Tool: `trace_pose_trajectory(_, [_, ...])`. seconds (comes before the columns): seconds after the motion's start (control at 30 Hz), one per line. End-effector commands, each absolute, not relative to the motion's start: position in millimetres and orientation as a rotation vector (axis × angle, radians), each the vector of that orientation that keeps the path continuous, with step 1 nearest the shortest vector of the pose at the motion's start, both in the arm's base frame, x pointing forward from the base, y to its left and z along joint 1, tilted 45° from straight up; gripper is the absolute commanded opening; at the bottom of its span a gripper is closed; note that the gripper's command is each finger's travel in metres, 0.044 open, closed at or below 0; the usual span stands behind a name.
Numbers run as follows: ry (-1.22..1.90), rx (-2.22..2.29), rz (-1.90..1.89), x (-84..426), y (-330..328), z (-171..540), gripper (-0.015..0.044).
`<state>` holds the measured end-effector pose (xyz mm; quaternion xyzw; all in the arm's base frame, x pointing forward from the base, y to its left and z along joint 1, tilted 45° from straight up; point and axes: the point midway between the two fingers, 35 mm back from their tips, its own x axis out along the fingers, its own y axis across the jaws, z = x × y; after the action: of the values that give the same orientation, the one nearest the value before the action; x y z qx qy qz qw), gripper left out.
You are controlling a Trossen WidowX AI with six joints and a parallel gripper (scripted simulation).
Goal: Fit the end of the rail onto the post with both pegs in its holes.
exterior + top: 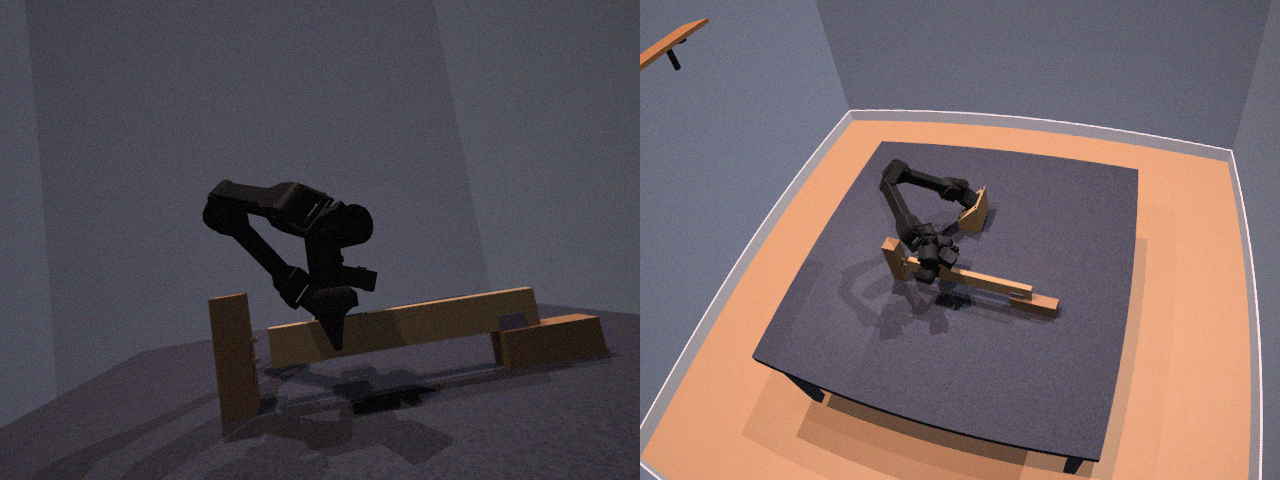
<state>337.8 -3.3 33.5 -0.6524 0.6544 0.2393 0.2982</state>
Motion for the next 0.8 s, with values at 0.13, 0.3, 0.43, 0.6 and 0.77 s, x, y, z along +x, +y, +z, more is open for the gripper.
trace_pose_trajectory(0.13, [1.732,-1.734,0.64,337.9,-1.8,33.1,0.0])
trace_pose_trajectory(0.3, [1.732,-1.734,0.64,337.7,-2.9,34.0,0.0])
trace_pose_trajectory(0.43, [1.732,-1.734,0.64,337.6,-3.8,34.9,0.0])
trace_pose_trajectory(0.6, [1.732,-1.734,0.64,337.5,-4.7,36.2,0.0])
trace_pose_trajectory(0.77, [1.732,-1.734,0.64,337.4,-5.4,37.6,0.0])
